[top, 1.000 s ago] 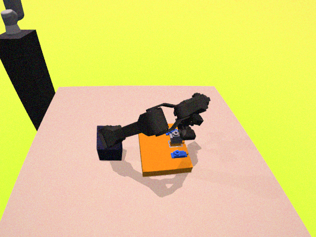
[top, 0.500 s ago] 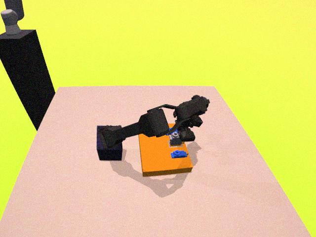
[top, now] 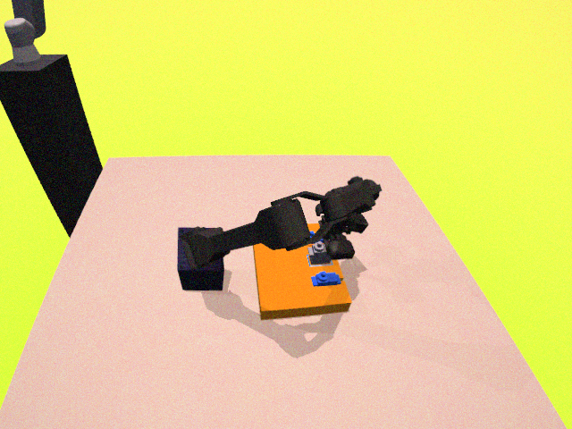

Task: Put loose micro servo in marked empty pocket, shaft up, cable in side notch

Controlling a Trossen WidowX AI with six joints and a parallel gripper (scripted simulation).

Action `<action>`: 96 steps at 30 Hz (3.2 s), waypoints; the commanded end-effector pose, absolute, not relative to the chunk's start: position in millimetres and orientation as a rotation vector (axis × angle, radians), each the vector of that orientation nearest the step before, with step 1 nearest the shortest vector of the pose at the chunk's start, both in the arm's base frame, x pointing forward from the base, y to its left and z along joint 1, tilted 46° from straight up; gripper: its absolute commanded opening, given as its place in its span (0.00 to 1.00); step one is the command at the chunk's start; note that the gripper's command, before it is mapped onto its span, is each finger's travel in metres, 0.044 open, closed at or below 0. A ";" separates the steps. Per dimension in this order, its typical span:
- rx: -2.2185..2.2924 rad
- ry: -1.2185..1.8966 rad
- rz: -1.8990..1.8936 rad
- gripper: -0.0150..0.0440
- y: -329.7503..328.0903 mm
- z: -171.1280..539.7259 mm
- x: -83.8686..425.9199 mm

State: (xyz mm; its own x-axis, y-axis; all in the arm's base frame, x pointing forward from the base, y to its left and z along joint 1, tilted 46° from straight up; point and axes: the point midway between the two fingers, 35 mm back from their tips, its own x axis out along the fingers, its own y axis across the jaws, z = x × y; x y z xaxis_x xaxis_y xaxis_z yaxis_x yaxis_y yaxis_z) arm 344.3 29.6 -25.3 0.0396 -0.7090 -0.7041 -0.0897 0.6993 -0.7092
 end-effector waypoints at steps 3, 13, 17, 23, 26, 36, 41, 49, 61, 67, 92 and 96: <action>-0.706 1.475 -0.534 0.25 26.1 -29.6 344.5; -0.706 1.475 -0.534 0.25 19.6 -35.9 344.9; -0.706 1.475 -0.534 0.25 16.7 -38.7 345.1; -0.707 1.475 -0.535 0.25 12.4 -42.9 345.3; -0.707 1.475 -0.535 0.25 10.2 -45.0 345.4; -0.707 1.475 -0.535 0.25 3.1 -51.9 345.8; -0.707 1.475 -0.535 0.39 3.5 -51.2 345.5; -0.706 1.475 -0.534 0.57 8.7 -46.4 345.4; -0.713 1.473 -0.525 0.71 34.1 -22.6 328.0; -0.705 1.481 -0.523 0.97 61.7 12.1 252.9; -0.714 1.479 -0.527 1.00 96.3 53.5 230.8; -0.714 1.479 -0.527 1.00 96.3 53.5 230.8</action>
State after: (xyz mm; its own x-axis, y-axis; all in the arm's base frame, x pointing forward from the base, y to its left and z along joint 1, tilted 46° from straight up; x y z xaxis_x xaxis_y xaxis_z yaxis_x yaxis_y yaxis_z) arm 230.9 94.7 52.5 0.0463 -0.7137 -0.6990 -0.1134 0.6914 -0.7135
